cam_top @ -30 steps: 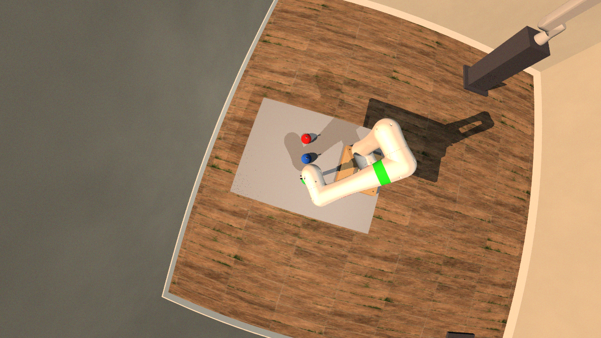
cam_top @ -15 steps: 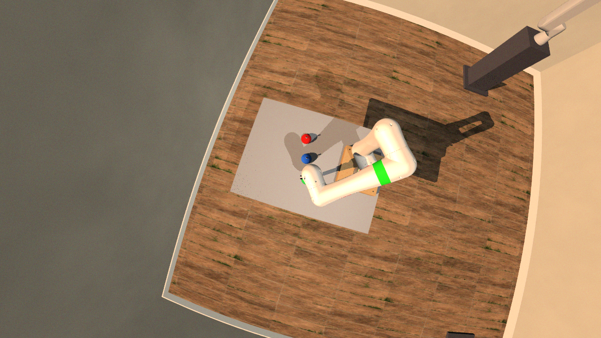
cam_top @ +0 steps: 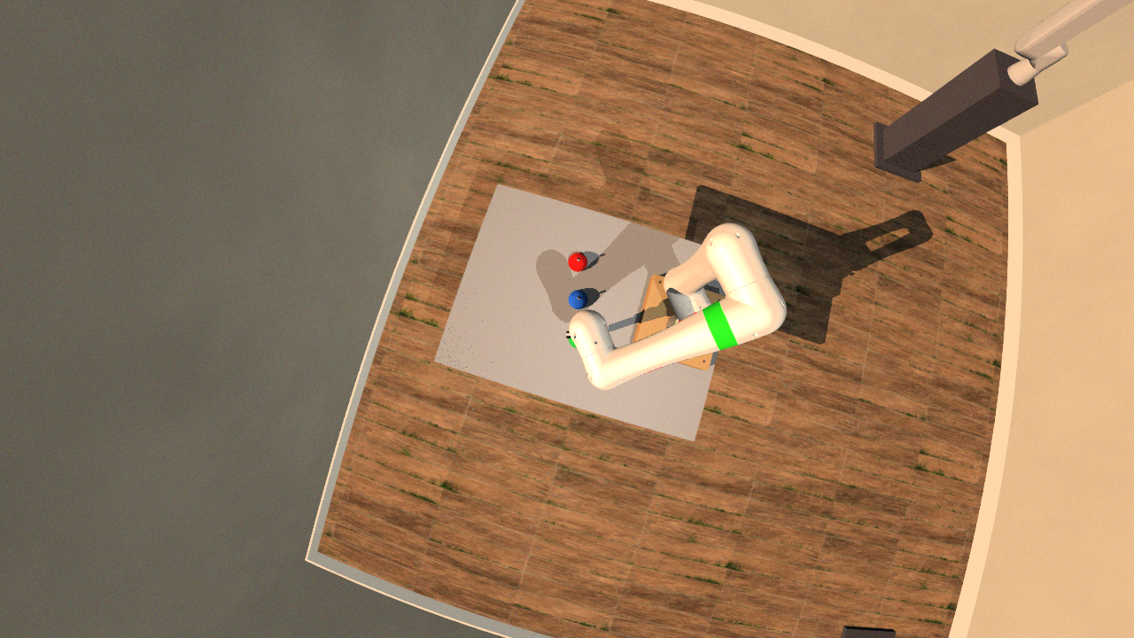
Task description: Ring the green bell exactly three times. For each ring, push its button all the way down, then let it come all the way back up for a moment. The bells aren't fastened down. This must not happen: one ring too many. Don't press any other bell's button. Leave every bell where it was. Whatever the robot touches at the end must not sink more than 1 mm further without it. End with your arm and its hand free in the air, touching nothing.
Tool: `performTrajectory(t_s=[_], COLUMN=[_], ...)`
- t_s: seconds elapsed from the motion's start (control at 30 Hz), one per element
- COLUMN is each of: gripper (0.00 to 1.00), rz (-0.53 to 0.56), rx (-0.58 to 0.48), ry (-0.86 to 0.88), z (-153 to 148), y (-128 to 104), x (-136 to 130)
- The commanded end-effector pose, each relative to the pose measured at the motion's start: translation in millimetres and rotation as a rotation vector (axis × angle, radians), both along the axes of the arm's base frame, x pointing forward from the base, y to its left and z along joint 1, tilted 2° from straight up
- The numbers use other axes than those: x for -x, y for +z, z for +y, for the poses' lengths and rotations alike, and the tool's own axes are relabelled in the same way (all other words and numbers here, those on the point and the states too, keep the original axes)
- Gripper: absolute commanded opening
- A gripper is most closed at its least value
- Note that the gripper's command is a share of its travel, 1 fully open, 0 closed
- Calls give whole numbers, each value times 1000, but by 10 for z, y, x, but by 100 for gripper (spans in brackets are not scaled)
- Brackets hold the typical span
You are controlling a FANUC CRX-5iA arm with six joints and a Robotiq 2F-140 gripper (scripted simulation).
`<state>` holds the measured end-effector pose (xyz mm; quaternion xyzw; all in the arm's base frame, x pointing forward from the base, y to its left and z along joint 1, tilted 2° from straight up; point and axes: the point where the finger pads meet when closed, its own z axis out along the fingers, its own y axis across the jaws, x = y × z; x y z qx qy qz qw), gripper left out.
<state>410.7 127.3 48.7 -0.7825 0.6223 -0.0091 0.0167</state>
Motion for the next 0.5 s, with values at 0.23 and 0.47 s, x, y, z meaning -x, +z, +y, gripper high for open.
performTrajectory(t_s=[0.23,0.47], gripper=[0,0], rz=[0,0], rx=[0,0], ry=[0,0], z=[1,1], y=[0,-42], x=[-2,-3])
